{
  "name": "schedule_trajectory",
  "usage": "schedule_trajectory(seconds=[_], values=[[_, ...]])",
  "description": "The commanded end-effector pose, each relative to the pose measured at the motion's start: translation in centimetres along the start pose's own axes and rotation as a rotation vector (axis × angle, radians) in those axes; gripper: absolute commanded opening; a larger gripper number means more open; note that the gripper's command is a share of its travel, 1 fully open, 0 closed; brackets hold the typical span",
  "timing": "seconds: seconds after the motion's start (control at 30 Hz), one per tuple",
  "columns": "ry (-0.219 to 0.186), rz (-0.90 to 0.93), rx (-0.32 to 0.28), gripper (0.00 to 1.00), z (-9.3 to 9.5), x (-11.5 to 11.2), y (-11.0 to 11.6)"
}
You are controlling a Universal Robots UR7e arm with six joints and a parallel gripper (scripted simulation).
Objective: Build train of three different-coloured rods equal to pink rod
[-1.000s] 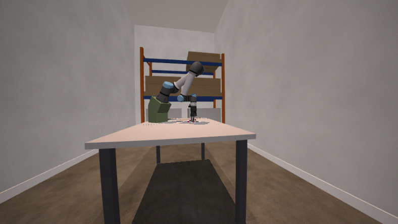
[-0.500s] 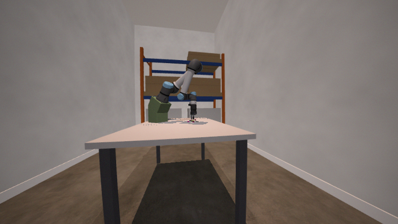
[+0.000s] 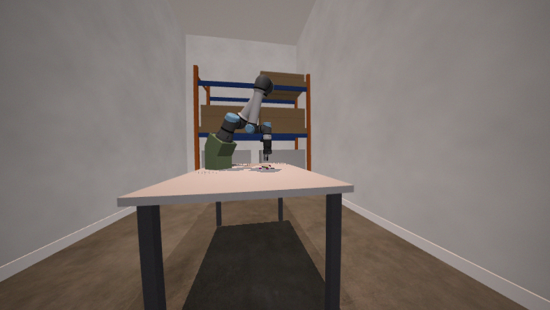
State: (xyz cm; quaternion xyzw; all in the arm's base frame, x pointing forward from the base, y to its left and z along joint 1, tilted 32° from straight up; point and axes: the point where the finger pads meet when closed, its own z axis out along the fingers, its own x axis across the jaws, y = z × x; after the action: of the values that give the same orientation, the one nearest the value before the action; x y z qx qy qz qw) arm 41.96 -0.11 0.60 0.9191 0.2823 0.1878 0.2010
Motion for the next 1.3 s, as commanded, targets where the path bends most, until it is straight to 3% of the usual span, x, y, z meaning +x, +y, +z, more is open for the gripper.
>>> schedule_trajectory(seconds=[0.0,0.27,0.6,0.63,1.27], values=[[0.0,0.0,0.0,0.54,-1.1,0.0,0.0],[0.0,0.0,0.0,0.54,-2.4,0.0,0.0],[0.0,0.0,0.0,0.54,-2.6,0.0,0.0],[0.0,0.0,0.0,1.0,-2.6,0.0,0.0],[0.0,0.0,0.0,1.0,-2.6,0.0,0.0]])
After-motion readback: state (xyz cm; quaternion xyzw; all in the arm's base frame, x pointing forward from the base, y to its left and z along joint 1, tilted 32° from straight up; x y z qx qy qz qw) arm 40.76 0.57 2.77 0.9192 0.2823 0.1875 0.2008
